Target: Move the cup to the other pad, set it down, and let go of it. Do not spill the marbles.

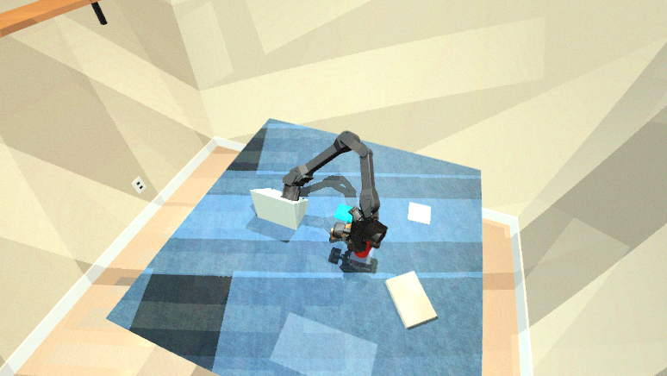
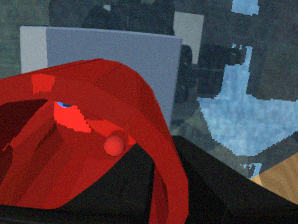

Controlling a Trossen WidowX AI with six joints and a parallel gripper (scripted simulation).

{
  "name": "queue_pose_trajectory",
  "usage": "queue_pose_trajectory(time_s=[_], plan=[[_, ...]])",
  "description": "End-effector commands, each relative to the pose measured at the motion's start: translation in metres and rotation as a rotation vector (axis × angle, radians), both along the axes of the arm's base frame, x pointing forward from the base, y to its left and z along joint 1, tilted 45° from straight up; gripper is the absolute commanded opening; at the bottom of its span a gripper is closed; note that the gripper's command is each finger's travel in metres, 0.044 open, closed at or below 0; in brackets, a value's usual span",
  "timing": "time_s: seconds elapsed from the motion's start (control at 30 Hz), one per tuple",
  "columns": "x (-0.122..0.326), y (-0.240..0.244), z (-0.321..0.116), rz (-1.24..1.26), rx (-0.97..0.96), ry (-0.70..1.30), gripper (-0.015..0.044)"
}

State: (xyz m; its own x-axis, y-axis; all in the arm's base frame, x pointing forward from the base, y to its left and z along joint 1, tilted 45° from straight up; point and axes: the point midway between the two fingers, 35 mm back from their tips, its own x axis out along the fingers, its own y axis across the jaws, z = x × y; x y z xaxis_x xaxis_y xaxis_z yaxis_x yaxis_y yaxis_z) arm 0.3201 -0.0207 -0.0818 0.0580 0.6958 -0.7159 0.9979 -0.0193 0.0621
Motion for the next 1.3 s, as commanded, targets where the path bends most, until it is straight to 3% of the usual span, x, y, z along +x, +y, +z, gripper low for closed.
queue_pose_trajectory(time_s=[0.0, 0.63, 1.27], plan=[[0.000, -0.004, 0.004, 0.003, -0.001, 0.001, 0.0000], [-0.002, -0.057, 0.056, 0.003, 0.000, 0.004, 0.0000], [-0.001, -0.057, 0.054, -0.005, 0.002, 0.003, 0.0000]])
